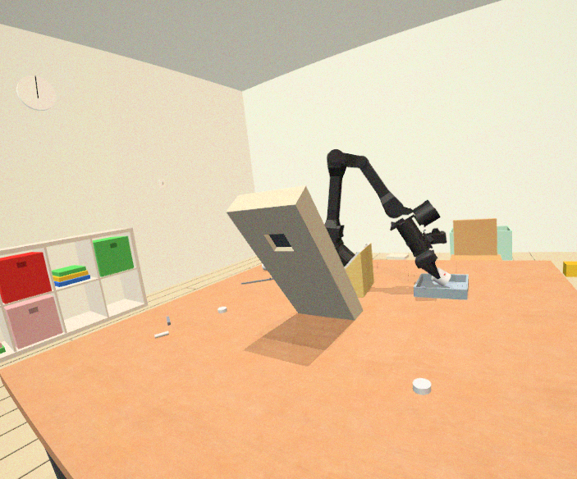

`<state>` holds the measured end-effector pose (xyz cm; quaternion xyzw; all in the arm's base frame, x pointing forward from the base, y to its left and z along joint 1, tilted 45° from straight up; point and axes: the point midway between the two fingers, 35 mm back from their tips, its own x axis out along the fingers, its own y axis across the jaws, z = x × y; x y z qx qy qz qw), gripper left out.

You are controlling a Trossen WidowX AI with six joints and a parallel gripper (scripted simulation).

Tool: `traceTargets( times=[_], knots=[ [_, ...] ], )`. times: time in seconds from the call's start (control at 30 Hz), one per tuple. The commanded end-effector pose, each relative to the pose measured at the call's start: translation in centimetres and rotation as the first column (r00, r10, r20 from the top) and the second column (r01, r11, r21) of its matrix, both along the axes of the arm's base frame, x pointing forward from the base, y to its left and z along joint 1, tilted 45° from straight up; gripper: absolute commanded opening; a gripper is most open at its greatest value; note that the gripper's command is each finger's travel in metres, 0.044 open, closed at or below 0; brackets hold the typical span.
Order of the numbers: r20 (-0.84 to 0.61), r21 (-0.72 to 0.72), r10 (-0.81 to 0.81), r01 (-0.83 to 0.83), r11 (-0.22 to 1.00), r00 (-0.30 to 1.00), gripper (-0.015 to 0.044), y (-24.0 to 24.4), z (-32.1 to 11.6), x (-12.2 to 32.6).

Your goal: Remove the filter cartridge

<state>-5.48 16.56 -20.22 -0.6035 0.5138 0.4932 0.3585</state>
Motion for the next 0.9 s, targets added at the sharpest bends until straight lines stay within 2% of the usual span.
traceTargets(
  times=[0.0,0.2,0.33,0.53,0.87],
  knots=[
    [-0.001,0.005,0.0,0.0,1.0,1.0,0.0289,0.2,0.0,0.0],
    [-0.001,0.005,0.0,0.0,1.0,1.0,0.044,0.2,0.0,0.0],
    [-0.001,0.005,0.0,0.0,1.0,1.0,0.044,0.4,0.2,-0.1],
    [0.0,0.002,0.0,0.0,1.0,1.0,0.044,4.9,5.1,-0.6],
    [-0.004,0.006,-0.006,0.006,1.0,1.0,0.044,4.3,4.0,-0.6]
  ],
)
